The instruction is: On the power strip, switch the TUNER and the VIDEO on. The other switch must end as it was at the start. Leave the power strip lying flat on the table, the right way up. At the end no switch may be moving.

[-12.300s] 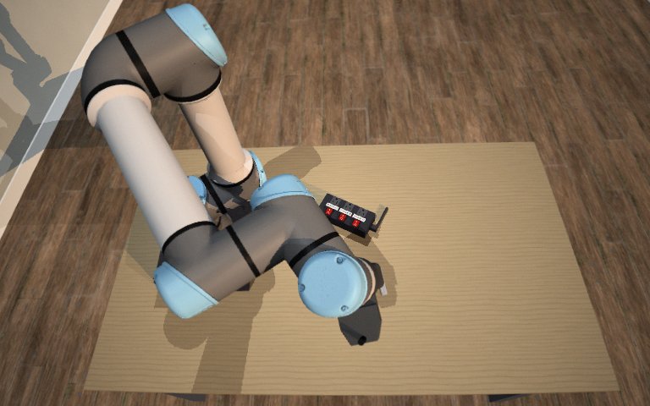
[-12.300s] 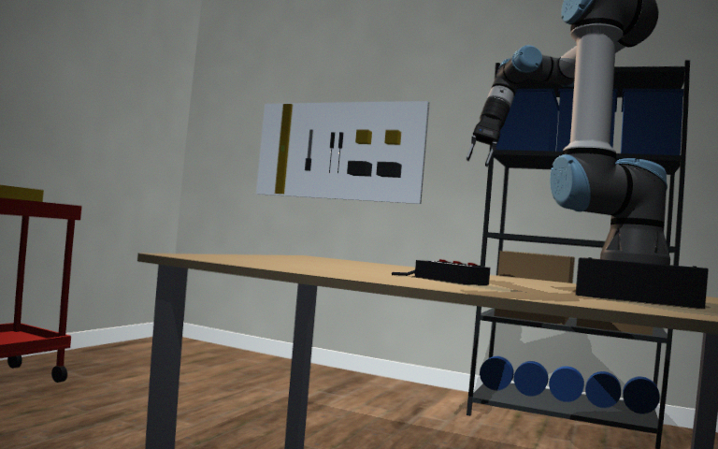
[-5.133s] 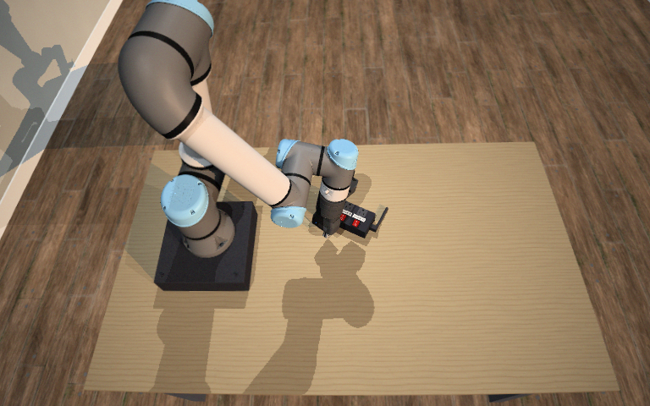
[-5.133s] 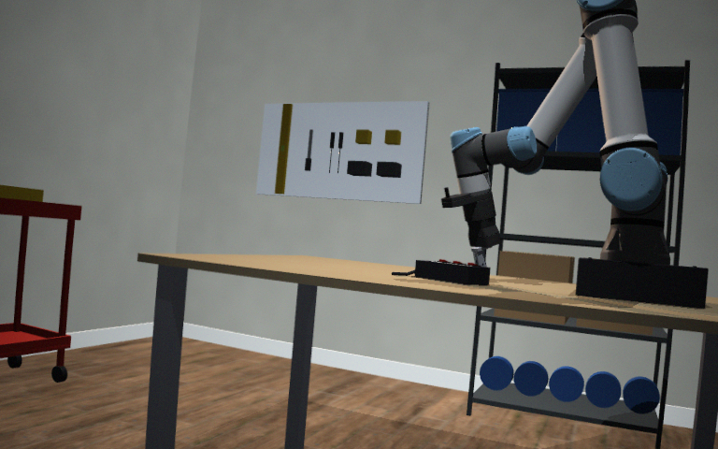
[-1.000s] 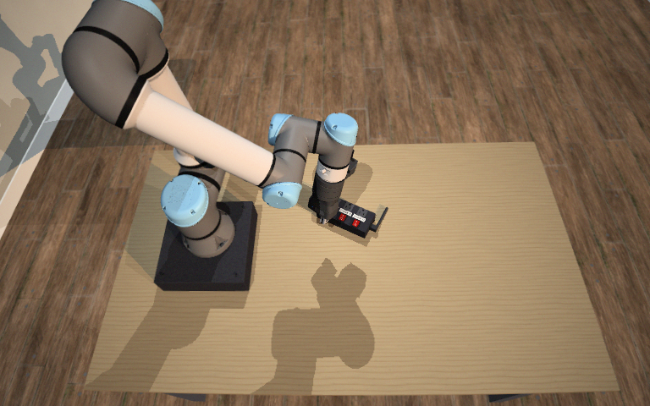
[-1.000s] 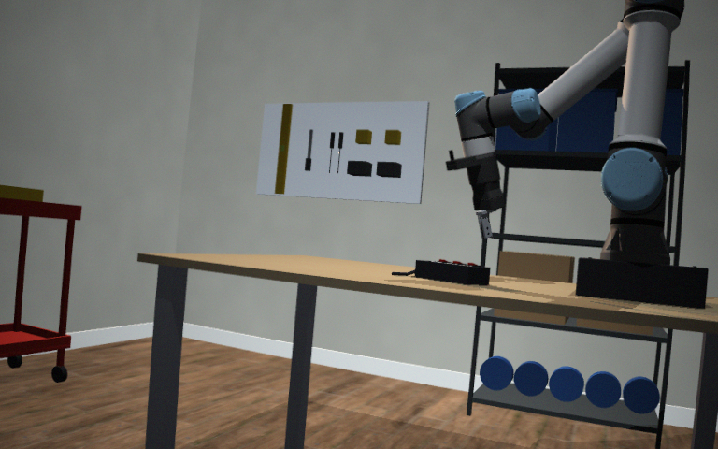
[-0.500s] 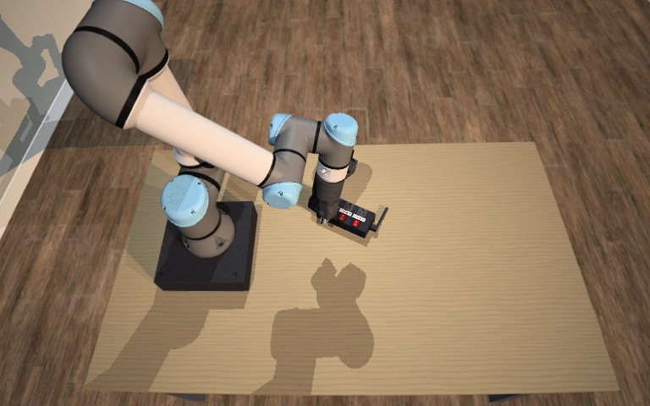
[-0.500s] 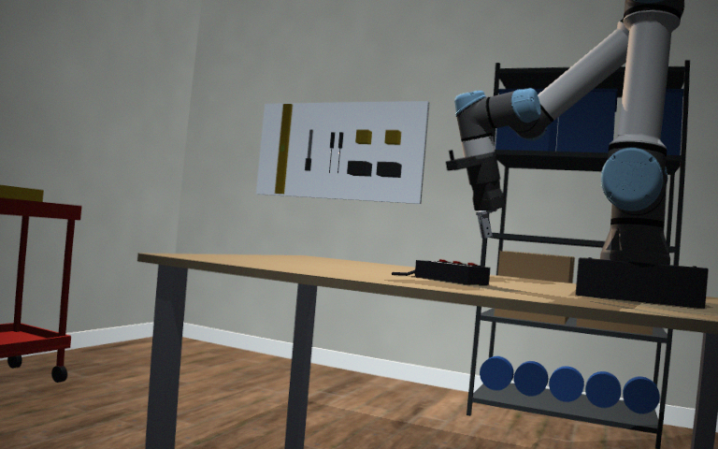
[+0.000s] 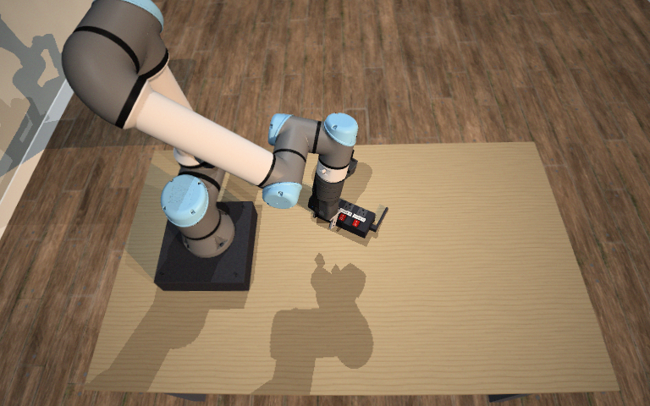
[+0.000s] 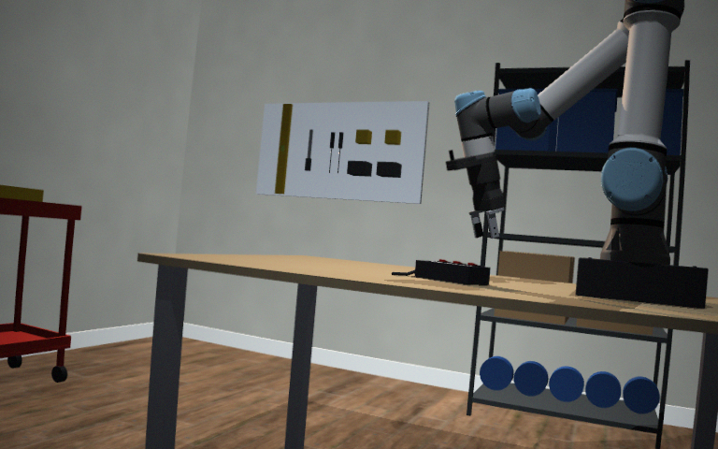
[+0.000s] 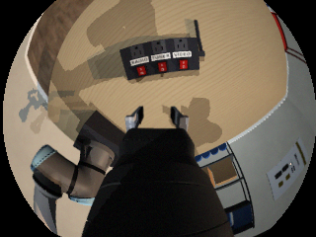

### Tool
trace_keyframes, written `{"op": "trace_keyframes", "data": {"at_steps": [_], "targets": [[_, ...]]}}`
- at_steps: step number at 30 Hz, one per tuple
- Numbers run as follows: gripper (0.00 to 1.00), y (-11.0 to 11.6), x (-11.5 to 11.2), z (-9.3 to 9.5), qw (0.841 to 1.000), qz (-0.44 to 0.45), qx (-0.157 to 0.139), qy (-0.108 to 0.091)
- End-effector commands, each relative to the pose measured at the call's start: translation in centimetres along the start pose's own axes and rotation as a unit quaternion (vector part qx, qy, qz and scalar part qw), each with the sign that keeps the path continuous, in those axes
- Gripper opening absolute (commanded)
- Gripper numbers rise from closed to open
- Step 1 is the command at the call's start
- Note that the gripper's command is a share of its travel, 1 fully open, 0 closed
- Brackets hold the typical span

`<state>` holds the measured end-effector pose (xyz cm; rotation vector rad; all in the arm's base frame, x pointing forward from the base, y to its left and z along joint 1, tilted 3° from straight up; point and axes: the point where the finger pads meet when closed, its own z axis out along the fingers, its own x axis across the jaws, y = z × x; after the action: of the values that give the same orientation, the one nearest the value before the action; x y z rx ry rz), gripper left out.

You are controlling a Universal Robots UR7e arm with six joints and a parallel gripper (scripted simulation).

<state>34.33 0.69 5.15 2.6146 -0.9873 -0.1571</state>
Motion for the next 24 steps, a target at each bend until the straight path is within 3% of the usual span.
{"op": "trace_keyframes", "data": {"at_steps": [1,15,17,20,22,24], "targets": [[1.00,-0.1,0.2,-0.2,1.000,0.001,0.001,0.001],[1.00,-0.1,0.1,-0.3,1.000,0.006,0.006,0.001],[1.00,-0.5,-0.2,-0.9,0.999,0.026,0.028,-0.003],[1.00,-1.8,-0.6,-3.2,0.992,0.083,0.093,-0.012],[1.00,-1.8,-0.6,-3.2,0.992,0.083,0.093,-0.012],[1.00,-2.7,-0.8,-5.1,0.983,0.121,0.140,-0.019]]}}
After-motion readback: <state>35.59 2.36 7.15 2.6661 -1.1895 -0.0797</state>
